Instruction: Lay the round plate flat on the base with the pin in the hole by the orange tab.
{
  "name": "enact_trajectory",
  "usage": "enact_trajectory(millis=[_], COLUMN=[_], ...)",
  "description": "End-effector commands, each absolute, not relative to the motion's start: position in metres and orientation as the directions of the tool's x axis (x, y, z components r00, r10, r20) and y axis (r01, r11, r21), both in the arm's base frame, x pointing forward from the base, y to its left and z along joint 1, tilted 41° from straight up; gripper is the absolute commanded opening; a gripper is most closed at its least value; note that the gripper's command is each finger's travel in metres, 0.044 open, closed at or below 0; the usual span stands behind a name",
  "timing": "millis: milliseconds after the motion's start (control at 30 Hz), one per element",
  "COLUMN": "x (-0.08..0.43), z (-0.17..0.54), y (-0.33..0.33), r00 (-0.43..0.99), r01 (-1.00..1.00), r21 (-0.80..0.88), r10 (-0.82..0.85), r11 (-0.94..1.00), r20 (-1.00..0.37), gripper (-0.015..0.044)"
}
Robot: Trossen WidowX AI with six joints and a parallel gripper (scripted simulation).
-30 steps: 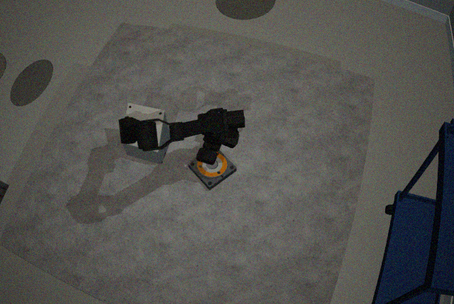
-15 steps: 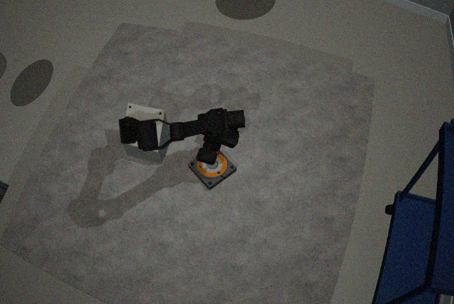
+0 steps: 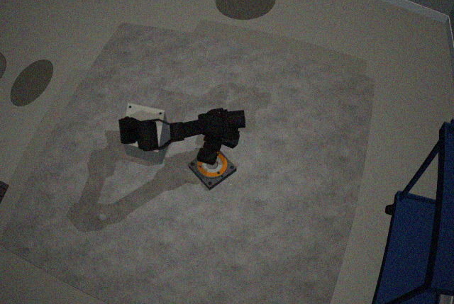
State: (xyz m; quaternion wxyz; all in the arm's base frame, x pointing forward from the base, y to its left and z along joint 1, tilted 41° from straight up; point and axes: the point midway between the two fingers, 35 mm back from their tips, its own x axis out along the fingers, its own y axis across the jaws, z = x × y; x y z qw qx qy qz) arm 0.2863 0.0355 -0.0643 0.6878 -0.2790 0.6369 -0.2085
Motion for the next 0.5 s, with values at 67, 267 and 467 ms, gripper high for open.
enact_trajectory(millis=[67,267,467], x=[0.2943,0.2975,0.2998], z=[-0.0623,-0.0617,-0.0615], y=[0.0376,0.0381,0.0381], r00=[0.118,0.119,0.119], r01=[-0.059,-0.059,-0.059], r21=[-0.649,-0.649,-0.649], r10=[-0.640,-0.640,-0.640], r11=[0.759,0.759,0.759], r20=[-0.759,-0.759,-0.759], gripper=[0.0000,0.0000,0.0000])
